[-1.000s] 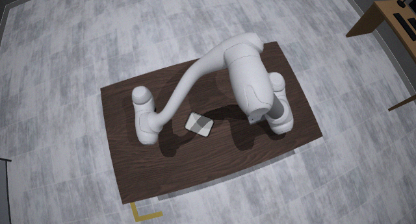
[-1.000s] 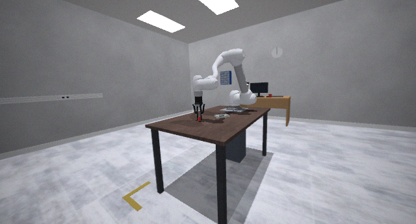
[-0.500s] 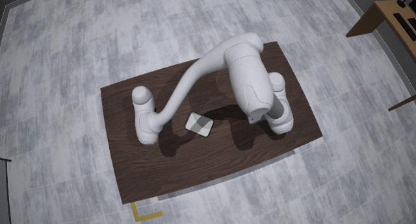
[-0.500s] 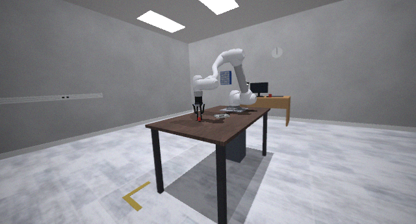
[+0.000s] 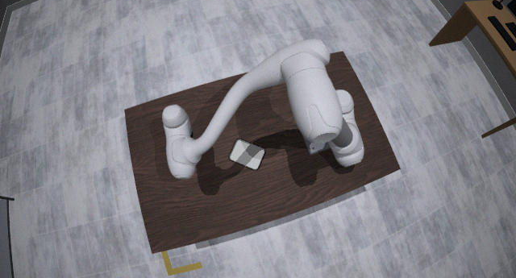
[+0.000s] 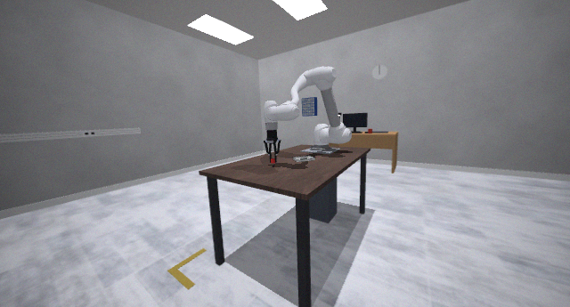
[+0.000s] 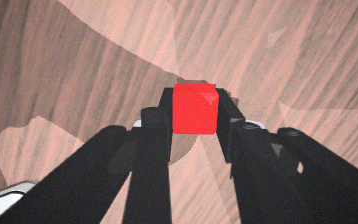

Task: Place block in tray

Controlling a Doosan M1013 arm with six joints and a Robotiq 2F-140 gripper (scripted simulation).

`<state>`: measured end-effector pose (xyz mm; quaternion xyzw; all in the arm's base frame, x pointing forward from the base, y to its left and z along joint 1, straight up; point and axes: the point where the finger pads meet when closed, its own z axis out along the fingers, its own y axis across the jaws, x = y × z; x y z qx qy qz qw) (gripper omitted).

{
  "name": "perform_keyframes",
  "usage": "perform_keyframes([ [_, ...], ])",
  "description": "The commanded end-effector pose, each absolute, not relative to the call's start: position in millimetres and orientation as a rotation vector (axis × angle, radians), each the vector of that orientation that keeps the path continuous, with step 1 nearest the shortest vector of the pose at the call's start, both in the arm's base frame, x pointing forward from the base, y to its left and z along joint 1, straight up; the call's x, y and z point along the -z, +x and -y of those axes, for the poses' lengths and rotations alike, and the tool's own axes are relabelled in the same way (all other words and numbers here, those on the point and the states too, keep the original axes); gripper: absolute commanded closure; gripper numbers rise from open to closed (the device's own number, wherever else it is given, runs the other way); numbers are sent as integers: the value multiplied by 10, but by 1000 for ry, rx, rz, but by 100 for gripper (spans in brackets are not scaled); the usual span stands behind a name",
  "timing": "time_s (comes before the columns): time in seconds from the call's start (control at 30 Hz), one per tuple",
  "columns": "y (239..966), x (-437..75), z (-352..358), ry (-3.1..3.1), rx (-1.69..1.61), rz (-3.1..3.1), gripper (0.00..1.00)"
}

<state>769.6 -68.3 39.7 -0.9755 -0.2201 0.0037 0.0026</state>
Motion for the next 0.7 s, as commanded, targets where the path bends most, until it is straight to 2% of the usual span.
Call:
perform_keyframes([
  [0.0,7702,-470,684,-3060,-9,690,90],
  [0.67,7704,-789,685,-3060,-9,690,90],
])
